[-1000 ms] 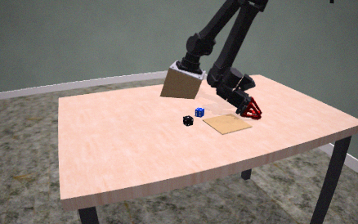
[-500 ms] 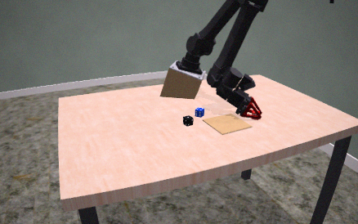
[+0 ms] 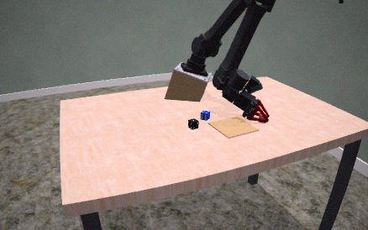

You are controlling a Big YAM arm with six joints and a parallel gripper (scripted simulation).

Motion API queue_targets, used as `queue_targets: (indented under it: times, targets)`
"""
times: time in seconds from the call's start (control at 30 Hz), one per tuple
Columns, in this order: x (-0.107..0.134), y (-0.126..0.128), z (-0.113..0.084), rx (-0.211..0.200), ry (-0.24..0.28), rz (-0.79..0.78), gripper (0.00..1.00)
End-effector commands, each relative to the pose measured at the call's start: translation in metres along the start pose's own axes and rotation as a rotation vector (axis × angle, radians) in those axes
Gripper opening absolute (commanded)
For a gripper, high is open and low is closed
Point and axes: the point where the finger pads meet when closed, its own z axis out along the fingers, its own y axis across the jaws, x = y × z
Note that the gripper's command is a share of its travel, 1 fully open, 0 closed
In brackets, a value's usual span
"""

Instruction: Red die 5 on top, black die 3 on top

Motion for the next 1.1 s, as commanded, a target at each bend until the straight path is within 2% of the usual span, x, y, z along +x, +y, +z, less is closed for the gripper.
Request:
queue_targets:
  times: [0.0,0.23,0.33,0.4,0.73,0.8,0.83,0.97,1.07]
  targets:
    - [-0.006,0.002,0.004,-0.007,-0.022,-0.015,0.44]
    - [-0.006,0.001,0.003,-0.005,-0.022,-0.015,0.44]
    - [-0.007,-0.003,-0.009,0.013,-0.021,-0.020,0.44]
    - [-0.013,-0.004,-0.013,0.015,-0.031,-0.037,0.44]
    - [-0.011,-0.003,-0.048,0.015,-0.027,-0.037,0.44]
    - [-0.011,-0.003,-0.048,0.015,-0.027,-0.037,0.44]
    - [-0.004,-0.003,-0.049,0.013,-0.015,-0.023,0.44]
    - [-0.008,-0.002,-0.055,0.014,-0.020,-0.030,0.44]
    - [-0.009,-0.004,-0.052,0.011,-0.023,-0.032,0.44]
